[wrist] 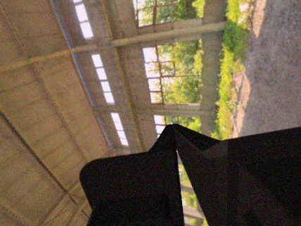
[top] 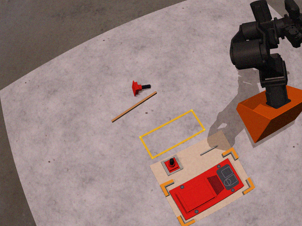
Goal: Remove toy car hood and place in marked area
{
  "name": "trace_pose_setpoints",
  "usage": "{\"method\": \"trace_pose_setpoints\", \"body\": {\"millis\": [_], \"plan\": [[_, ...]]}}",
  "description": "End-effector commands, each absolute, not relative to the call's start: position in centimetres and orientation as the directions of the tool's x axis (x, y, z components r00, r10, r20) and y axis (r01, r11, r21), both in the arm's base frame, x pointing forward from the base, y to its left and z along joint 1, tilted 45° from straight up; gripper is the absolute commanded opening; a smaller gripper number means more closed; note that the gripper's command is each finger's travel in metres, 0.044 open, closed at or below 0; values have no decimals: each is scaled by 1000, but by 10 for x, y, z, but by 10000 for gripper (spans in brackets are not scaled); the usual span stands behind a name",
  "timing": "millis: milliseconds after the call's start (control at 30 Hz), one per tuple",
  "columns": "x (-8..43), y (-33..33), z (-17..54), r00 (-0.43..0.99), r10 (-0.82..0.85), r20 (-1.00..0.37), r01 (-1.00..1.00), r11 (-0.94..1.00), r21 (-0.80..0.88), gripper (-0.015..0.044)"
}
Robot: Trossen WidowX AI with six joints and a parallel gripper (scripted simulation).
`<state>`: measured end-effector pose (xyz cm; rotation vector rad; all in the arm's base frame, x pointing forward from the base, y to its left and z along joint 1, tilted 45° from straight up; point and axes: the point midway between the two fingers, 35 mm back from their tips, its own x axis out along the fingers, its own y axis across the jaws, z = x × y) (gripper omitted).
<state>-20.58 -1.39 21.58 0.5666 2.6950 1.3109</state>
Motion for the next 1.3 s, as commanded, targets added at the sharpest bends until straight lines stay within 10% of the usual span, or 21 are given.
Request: {"method": "trace_pose_setpoints", "body": {"millis": [0, 533, 1267], "plan": [[-206, -15, 216, -928, 364, 78, 286, 562, 777, 26], [-188, -149, 227, -985, -172, -26, -64, 221, 973, 440], [-19, -295, 216, -548, -804, -229, 185, -384, 904, 440]]}}
